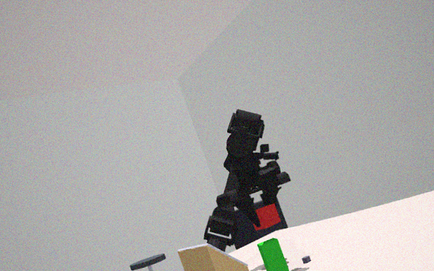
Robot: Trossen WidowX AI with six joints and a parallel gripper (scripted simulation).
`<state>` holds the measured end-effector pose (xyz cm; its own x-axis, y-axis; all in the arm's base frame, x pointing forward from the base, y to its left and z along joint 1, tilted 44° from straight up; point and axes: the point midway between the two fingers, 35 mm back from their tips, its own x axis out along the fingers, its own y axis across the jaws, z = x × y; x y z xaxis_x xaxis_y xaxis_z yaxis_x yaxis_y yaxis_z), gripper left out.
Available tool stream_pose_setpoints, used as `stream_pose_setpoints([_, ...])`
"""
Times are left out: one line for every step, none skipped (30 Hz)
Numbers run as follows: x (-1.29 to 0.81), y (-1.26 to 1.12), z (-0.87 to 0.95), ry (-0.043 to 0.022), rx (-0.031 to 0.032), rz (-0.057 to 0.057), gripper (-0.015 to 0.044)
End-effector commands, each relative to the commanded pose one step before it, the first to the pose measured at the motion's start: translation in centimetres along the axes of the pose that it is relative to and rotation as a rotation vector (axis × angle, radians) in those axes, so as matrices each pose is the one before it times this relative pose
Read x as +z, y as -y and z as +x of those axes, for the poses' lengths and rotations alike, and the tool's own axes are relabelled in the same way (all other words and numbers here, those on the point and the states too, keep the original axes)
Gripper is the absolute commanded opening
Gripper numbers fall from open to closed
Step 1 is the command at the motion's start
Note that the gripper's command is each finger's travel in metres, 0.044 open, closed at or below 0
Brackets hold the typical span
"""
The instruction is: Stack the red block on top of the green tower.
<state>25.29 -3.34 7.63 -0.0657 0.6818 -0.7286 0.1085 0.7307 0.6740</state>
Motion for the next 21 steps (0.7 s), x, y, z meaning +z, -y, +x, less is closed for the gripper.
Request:
stream_pose_setpoints([-1.696, -0.611, 0.234, -0.00442, -0.00085, -0.0017, 0.0])
stream_pose_setpoints([-0.424, -0.159, 0.081, -0.00023, 0.00015, 0.0002, 0.0])
stream_pose_setpoints([-0.424, -0.155, 0.088, -0.00023, 0.00015, 0.0002, 0.0])
stream_pose_setpoints([-0.425, -0.151, 0.095, -0.00023, 0.00015, 0.0002, 0.0])
stream_pose_setpoints([-0.425, -0.146, 0.101, -0.00023, 0.00015, 0.0002, 0.0])
stream_pose_setpoints([-0.377, -0.119, 0.114, -0.0002, 0.00014, 0.0002, 0.0])
stream_pose_setpoints([-0.377, -0.116, 0.119, -0.0002, 0.00014, 0.0002, 0.0])
stream_pose_setpoints([-0.377, -0.113, 0.124, -0.0002, 0.00014, 0.0001, 0.0])
stream_pose_setpoints([-0.376, -0.109, 0.129, -0.0002, 0.00014, 0.0001, 0.0])
stream_pose_setpoints([-0.372, -0.105, 0.133, -0.00019, 0.00014, 0.0001, 0.0])
stream_pose_setpoints([-0.287, -0.079, 0.106, -0.00015, 0.00011, 0.0001, 0.0])
stream_pose_setpoints([-0.172, -0.046, 0.065, -0.00009, 0.00006, 0.0001, 0.0])
stream_pose_setpoints([-0.057, -0.015, 0.022, -0.00003, 0.00002, 0.0, 0.0])
stream_pose_setpoints([-0.034, -0.017, -0.079, -0.00003, -0.00001, 0.0, 0.0])
stream_pose_setpoints([-0.035, -0.017, -0.079, -0.00003, -0.00001, 0.0, 0.0])
stream_pose_setpoints([0.005, 0.0, 0.072, 0.00003, -0.00004, 0.0, 0.0])
stream_pose_setpoints([0.008, 0.001, 0.129, 0.00006, -0.00006, 0.0, 0.0])
stream_pose_setpoints([0.01, 0.001, 0.192, 0.00008, -0.00007, 0.0, 0.0])
stream_pose_setpoints([0.011, 0.0, 0.264, 0.00009, -0.00007, 0.0, 0.0])
stream_pose_setpoints([0.009, -0.001, 0.294, 0.00009, -0.00003, 0.0, 0.0])
stream_pose_setpoints([0.006, -0.002, 0.329, 0.00008, 0.00003, 0.0, 0.0])
